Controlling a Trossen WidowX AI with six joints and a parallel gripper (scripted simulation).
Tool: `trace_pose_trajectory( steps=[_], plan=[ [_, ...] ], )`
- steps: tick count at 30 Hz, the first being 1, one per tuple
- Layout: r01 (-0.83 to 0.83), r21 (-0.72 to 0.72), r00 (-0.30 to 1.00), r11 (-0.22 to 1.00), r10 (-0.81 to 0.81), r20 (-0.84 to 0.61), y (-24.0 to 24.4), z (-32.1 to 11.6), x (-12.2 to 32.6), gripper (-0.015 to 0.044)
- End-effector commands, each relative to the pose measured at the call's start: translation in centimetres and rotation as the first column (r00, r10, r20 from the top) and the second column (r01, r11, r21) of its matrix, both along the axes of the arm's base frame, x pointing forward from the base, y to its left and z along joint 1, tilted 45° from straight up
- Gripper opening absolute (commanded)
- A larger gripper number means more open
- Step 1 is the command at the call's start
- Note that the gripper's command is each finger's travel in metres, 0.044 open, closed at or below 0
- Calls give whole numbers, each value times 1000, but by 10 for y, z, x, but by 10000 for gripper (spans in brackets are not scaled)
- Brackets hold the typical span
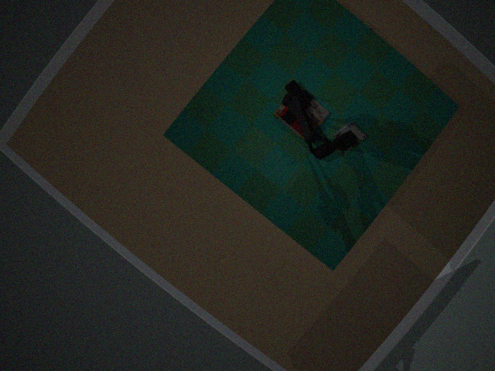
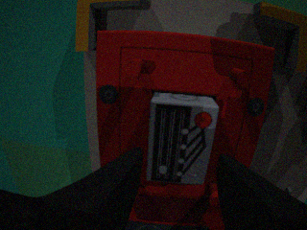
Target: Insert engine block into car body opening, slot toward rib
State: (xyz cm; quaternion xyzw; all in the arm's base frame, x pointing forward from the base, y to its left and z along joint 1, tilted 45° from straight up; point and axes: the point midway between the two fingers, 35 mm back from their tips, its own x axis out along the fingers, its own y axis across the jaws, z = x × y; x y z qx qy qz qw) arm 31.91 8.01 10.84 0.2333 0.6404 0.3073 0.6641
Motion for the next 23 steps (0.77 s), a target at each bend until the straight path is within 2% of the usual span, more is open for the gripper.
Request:
trace_pose_trajectory(
  steps=[1, 5, 22, 23],
  plan=[
    [-1, 0, 1000, 1000, 1, 3, -1, 1, 0, 99],
    [-1, 0, 1000, 1000, 1, 3, -1, 1, 0, 0],
    [-1, 0, 1000, 1000, 1, 3, -1, 1, 0, 0],
    [-1, 0, 1000, 1000, 1, 3, -1, 1, 0, 26]
  ],
)
